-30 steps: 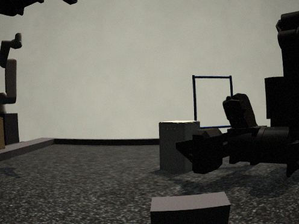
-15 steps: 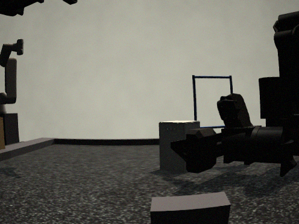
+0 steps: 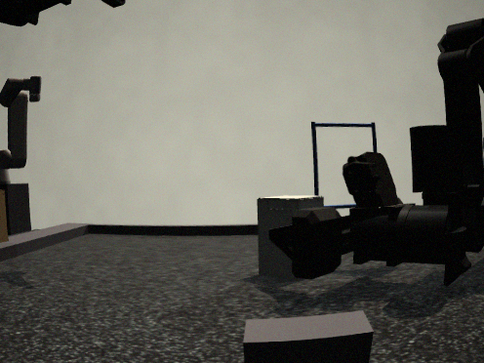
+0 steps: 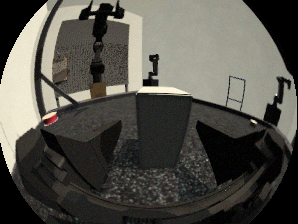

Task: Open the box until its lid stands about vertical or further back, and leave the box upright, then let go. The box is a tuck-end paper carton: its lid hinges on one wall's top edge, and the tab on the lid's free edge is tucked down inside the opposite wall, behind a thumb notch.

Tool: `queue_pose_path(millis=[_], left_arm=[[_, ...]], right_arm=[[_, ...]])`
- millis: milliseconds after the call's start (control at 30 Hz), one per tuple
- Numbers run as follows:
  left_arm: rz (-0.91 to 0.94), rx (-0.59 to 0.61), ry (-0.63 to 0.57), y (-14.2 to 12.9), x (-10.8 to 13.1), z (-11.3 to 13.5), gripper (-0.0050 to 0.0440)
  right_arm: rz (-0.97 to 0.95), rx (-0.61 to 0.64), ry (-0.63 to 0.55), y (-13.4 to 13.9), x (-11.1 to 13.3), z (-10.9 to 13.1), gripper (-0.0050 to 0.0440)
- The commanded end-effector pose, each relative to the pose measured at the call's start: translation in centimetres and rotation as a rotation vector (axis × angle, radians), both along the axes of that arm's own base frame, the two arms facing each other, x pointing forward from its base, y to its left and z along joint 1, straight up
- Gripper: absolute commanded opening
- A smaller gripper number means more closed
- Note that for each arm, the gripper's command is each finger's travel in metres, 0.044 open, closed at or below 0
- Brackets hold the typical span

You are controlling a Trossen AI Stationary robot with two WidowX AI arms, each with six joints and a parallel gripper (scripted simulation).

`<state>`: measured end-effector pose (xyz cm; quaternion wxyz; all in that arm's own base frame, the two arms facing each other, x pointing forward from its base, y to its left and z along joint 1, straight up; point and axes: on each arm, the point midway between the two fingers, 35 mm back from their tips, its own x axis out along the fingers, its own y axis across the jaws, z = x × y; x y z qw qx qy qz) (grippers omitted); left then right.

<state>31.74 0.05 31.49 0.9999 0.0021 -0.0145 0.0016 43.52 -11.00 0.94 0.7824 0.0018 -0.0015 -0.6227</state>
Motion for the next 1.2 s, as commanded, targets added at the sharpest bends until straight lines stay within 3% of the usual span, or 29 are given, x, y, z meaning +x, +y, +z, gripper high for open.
queue_pose_path(millis=[0,1033,1133,1167], left_arm=[[-0.003,-0.004,-0.021,-0.1,-0.2,0.8,0.044],[-0.003,-0.004,-0.021,-0.1,-0.2,0.8,0.044],[-0.003,-0.004,-0.021,-0.1,-0.2,0.8,0.044],[-0.003,-0.004,-0.021,-0.1,-0.2,0.8,0.044]], right_arm=[[0.002,0.002,-0.027,-0.1,0.4,1.1,0.044],[0.002,0.0,-0.028,-2.4,1.0,1.1,0.044],[0.002,0.0,-0.028,-2.4,1.0,1.1,0.0368],[0.002,0.0,-0.028,-2.4,1.0,1.1,0.0368]])
